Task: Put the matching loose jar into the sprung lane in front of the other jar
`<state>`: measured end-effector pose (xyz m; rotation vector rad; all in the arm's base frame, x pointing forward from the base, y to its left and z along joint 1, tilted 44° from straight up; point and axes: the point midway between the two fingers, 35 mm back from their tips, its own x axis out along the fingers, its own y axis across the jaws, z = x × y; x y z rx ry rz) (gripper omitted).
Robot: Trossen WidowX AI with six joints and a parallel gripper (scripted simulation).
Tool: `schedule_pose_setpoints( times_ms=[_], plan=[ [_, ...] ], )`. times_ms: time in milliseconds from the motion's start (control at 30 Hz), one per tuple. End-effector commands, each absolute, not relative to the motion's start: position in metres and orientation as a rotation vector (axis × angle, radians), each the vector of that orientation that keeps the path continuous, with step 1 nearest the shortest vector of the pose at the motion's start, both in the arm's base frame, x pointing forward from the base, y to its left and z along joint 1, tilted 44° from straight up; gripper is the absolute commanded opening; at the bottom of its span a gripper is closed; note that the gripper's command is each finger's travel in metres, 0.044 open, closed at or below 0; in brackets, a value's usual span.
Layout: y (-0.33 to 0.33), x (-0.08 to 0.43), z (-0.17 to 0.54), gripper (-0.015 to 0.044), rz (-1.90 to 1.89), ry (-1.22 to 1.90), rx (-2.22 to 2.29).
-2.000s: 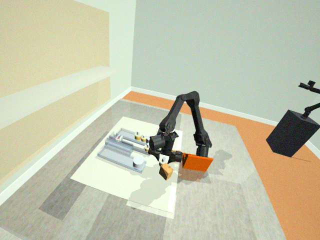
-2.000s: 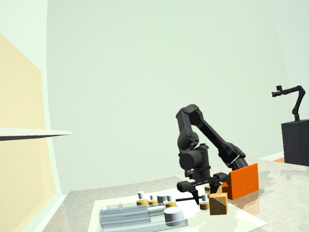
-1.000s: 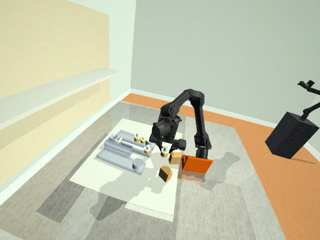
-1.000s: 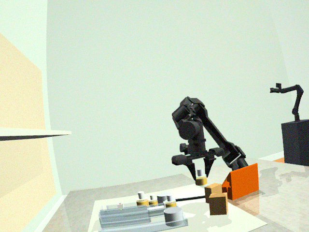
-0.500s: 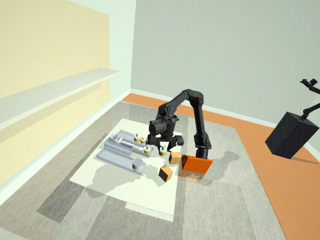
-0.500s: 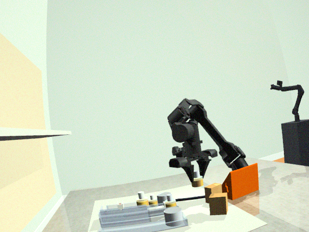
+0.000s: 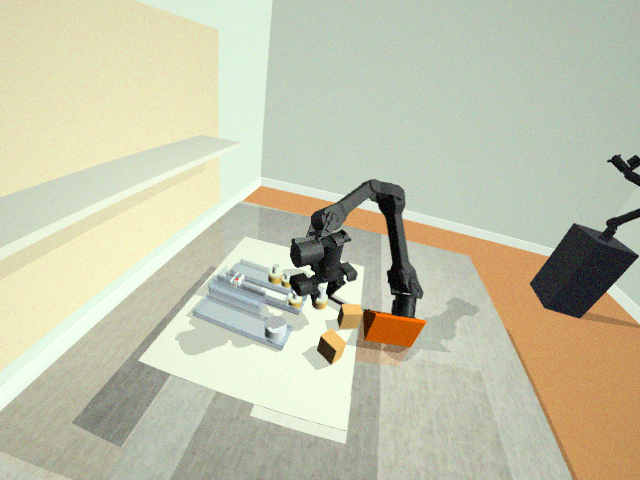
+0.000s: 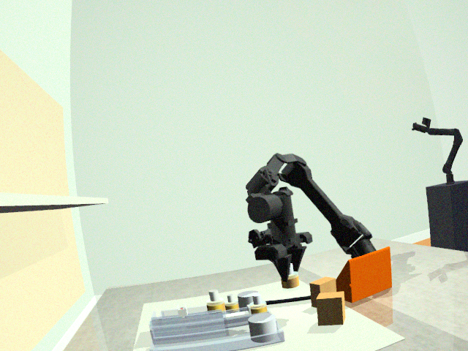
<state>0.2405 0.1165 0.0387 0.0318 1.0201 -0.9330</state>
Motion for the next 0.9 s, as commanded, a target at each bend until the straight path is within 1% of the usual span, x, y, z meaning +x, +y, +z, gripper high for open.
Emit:
schedule_pose_setpoints(
  times_ms=[0, 733, 867],
  plan=[
    [0.111, 0.248, 0.042, 0.0, -0.867, 1.066, -0.062],
    [0.079, 0.276, 0.049, 0.0, -0.529, 1.291, -0.577],
    [0.076, 0.278, 0.05, 0.0, -0.504, 1.304, -0.612]
  ],
)
